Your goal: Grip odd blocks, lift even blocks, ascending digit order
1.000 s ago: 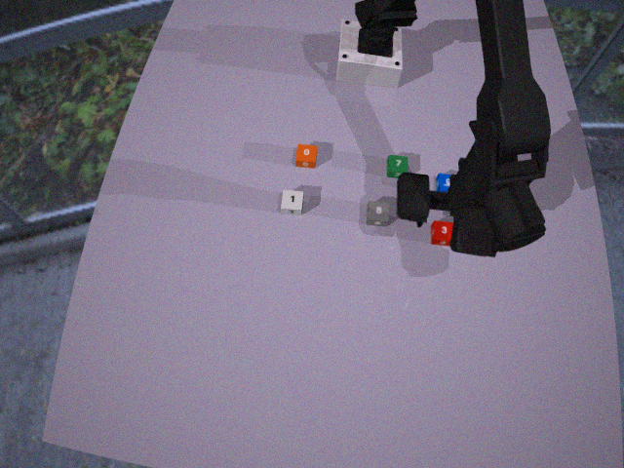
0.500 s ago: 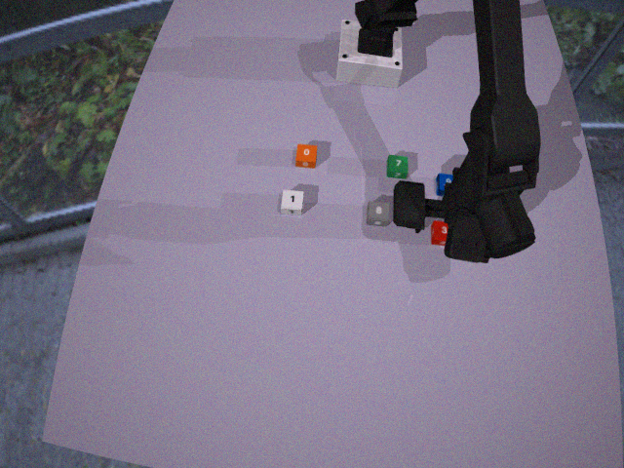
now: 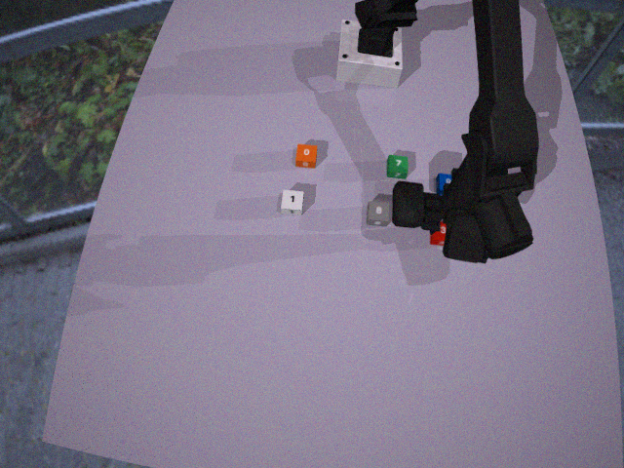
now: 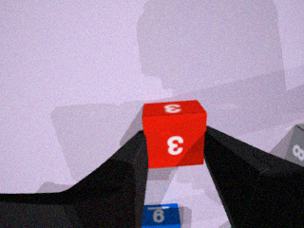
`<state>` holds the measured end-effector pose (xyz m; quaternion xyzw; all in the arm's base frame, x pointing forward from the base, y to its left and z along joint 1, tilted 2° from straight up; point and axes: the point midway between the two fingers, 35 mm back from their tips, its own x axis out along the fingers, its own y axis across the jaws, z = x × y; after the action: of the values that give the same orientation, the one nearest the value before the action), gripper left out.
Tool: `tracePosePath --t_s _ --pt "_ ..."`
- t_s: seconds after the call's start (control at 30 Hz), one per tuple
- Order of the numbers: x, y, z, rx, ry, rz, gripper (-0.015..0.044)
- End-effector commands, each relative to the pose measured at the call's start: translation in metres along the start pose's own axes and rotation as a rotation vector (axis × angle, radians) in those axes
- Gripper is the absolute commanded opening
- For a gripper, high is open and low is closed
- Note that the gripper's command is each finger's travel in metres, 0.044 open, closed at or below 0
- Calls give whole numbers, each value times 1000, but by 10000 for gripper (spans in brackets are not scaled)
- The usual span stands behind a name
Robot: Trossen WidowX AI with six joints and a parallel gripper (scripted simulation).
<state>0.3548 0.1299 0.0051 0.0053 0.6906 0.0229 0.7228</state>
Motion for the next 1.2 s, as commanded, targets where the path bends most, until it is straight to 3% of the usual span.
tracePosePath --t_s 0.0,0.7,1.03,1.17 --pt "1 -1 0 4 1 -5 120" --pt "1 -1 0 4 1 -5 120" --pt "1 -1 0 4 1 -5 383" --pt "-4 -1 0 4 0 -5 400"
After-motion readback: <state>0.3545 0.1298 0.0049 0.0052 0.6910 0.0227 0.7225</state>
